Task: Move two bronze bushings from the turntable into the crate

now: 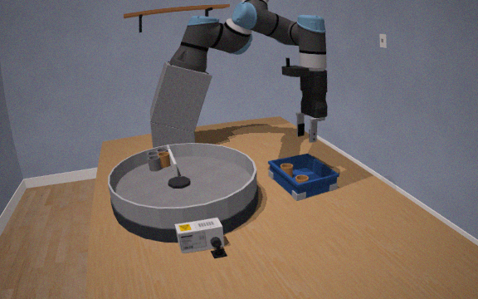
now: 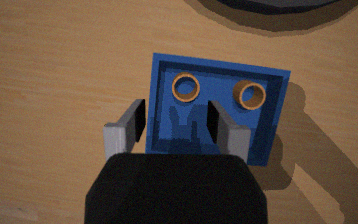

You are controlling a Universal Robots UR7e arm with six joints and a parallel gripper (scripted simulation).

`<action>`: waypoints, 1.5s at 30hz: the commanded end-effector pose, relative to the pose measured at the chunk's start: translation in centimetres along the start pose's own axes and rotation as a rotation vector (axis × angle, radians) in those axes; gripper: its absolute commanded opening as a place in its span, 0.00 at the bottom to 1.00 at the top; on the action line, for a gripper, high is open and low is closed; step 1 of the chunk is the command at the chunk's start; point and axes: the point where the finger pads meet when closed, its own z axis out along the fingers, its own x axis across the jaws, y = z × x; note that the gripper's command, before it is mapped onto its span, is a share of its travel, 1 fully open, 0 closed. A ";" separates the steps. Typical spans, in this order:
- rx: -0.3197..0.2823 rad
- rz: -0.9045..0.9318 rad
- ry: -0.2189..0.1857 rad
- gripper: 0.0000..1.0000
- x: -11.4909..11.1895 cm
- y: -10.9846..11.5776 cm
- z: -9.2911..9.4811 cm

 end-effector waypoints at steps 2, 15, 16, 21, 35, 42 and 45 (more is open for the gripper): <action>0.000 0.000 -0.002 1.00 -0.1 0.0 -0.1; 0.000 0.243 -0.002 1.00 0.8 0.2 -0.5; 0.000 0.243 -0.002 1.00 0.8 0.2 -0.5; 0.000 0.243 -0.002 1.00 0.8 0.2 -0.5; -0.001 0.484 -0.001 1.00 1.6 0.5 -0.9; -0.001 0.484 -0.001 1.00 1.6 0.5 -0.9; -0.001 0.628 -0.001 1.00 2.1 0.6 -1.2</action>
